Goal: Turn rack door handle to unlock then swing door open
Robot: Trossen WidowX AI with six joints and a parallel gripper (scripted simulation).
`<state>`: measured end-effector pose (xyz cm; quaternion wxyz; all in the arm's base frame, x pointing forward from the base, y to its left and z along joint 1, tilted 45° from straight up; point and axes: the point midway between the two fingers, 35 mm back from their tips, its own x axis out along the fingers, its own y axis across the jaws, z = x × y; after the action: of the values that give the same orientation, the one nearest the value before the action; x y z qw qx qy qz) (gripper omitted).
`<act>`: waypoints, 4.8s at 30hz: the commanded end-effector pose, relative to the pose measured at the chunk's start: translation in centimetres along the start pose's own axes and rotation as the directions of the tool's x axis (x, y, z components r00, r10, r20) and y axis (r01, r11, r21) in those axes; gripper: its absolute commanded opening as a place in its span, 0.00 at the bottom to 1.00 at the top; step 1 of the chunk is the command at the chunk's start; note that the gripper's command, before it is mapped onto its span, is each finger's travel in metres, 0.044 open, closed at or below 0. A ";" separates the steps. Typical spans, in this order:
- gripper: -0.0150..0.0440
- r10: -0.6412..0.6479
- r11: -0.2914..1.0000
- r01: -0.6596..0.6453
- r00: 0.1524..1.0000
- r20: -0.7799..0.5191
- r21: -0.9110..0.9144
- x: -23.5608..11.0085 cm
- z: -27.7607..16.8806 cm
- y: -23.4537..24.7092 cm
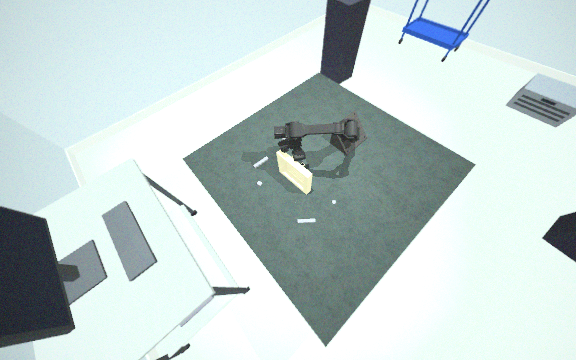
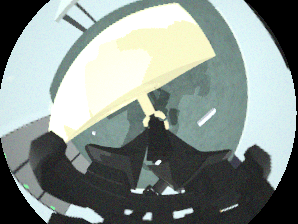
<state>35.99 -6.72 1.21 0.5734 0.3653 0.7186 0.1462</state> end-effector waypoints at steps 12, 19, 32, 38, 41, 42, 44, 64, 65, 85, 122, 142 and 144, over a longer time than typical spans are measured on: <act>0.29 0.002 0.752 0.000 1.000 -0.002 0.659 0.1 0.0 0.0; 0.29 0.002 0.485 0.001 1.000 -0.002 0.875 0.1 0.0 0.0; 0.29 0.002 0.186 0.001 1.000 -0.002 0.983 0.1 0.0 0.0; 0.46 0.002 0.186 0.001 1.000 -0.002 0.983 0.1 0.0 0.0; 0.60 0.002 0.186 0.001 1.000 -0.002 0.983 0.1 0.0 0.0; 0.64 0.002 0.186 0.001 1.000 -0.002 0.983 0.1 0.0 0.0; 0.73 0.002 0.186 0.001 1.000 -0.002 0.983 0.1 0.0 0.0; 0.75 0.002 0.869 -0.001 1.000 -0.002 0.495 0.1 0.0 0.0; 0.75 0.002 0.892 -0.001 1.000 -0.002 0.451 0.1 0.0 0.0; 0.75 0.002 0.866 -0.002 1.000 -0.002 -0.499 0.1 0.0 0.0; 0.75 0.002 -0.652 0.000 1.000 -0.002 -0.758 0.1 0.0 0.0; 0.33 0.002 -0.652 0.000 1.000 -0.002 -0.758 0.1 0.0 0.0; 0.31 0.002 -0.652 0.000 1.000 -0.002 -0.758 0.1 0.0 0.0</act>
<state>35.96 -6.69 1.19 0.5710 -0.3678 0.1675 0.7145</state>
